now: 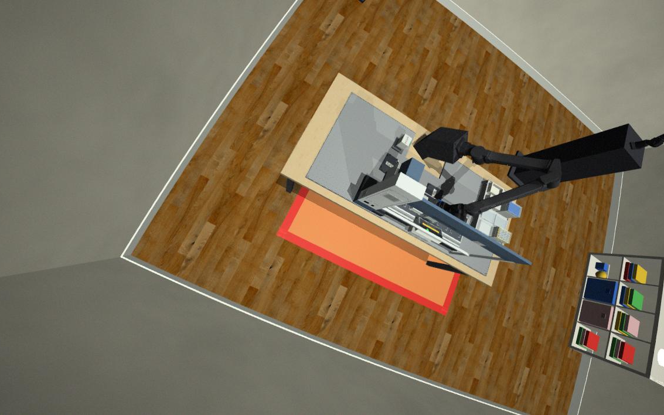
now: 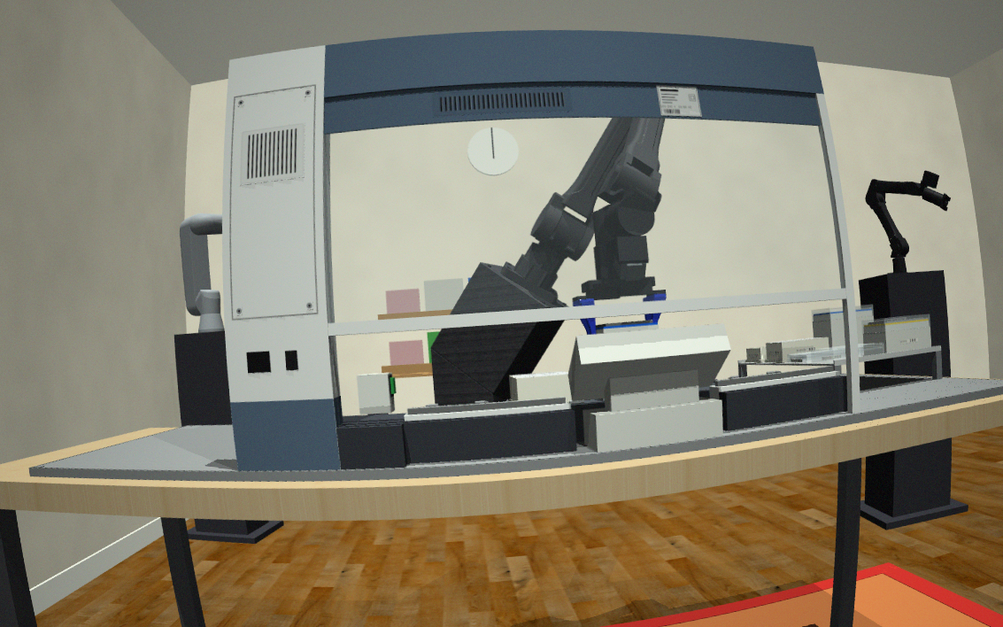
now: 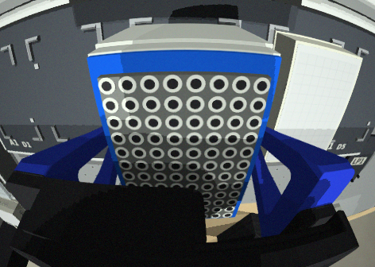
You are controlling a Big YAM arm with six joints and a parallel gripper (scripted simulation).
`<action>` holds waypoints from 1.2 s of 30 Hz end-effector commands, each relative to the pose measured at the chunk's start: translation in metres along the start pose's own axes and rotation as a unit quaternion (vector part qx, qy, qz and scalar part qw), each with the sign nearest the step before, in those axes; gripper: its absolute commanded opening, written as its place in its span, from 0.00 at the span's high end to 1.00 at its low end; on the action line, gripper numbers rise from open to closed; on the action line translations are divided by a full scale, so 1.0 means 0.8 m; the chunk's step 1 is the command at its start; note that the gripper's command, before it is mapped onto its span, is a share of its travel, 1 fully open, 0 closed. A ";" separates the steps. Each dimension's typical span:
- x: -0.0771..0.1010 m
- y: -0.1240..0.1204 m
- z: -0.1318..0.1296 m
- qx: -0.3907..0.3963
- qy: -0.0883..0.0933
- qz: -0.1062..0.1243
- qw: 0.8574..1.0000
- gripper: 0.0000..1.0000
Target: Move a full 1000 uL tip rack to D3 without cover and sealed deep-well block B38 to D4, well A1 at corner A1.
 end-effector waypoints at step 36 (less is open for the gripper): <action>0.008 0.010 0.002 0.003 -0.001 -0.012 1.000 1.00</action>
Point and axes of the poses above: the point where the finger pads meet when closed, its own x axis back along the fingers, its own z axis across the jaws, y = z × x, the point moved 10 cm from there along x, back along the fingers, and after that the axes turned 5 degrees about x, right-handed, at the moved point
